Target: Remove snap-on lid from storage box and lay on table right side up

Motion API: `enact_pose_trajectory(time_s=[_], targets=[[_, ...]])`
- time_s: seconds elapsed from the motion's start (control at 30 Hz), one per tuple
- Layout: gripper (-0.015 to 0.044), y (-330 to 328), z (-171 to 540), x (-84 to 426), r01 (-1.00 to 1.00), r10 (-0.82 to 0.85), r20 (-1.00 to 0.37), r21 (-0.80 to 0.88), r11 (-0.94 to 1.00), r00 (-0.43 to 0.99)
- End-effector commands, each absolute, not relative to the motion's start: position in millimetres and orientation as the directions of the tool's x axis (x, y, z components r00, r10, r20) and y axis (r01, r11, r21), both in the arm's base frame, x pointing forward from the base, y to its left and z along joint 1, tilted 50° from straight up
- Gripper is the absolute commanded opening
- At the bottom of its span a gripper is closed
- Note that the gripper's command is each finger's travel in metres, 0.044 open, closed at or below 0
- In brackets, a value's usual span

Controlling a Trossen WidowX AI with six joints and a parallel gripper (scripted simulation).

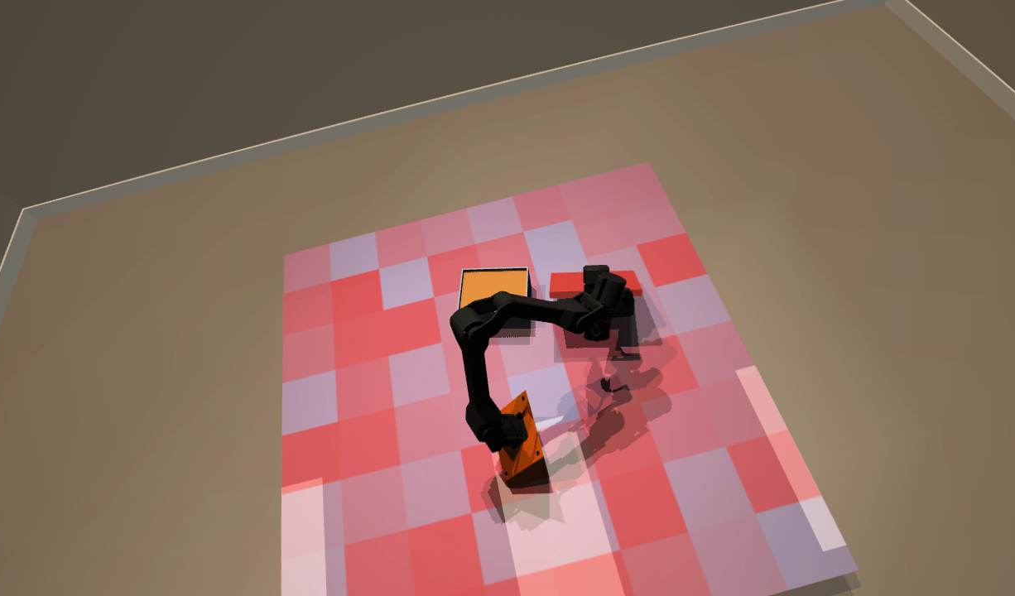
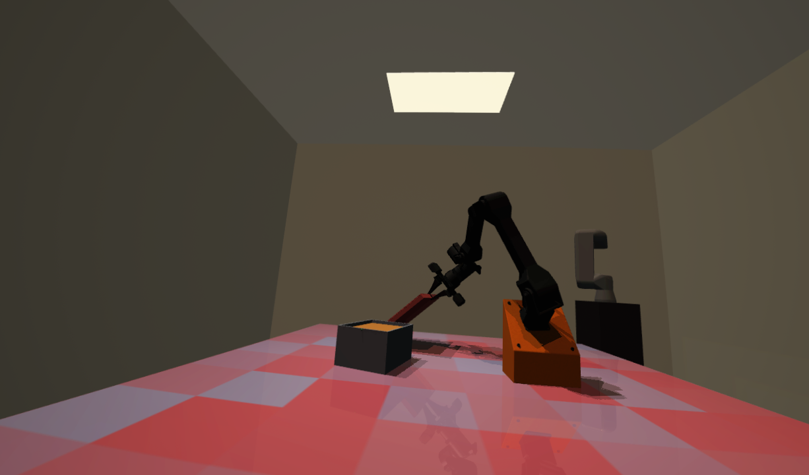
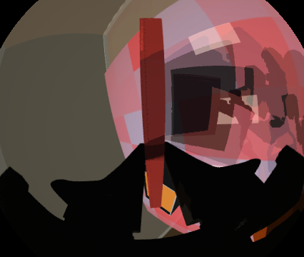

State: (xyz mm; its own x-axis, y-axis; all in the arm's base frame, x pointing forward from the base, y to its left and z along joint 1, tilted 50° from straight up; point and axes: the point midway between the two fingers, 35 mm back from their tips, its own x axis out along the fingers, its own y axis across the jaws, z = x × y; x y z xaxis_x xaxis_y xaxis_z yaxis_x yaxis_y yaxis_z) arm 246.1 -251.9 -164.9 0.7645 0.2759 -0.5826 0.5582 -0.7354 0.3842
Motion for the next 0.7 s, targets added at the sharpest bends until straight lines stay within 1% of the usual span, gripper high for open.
enact_pose_trajectory(time_s=[0.0, 0.67], targets=[[0.0000, -250, -166, 247, 0.553, 0.274, -0.577, 0.387, -0.738, 0.770], [0.0000, -238, -177, 248, 0.553, 0.274, -0.576, 0.387, -0.738, 0.770]])
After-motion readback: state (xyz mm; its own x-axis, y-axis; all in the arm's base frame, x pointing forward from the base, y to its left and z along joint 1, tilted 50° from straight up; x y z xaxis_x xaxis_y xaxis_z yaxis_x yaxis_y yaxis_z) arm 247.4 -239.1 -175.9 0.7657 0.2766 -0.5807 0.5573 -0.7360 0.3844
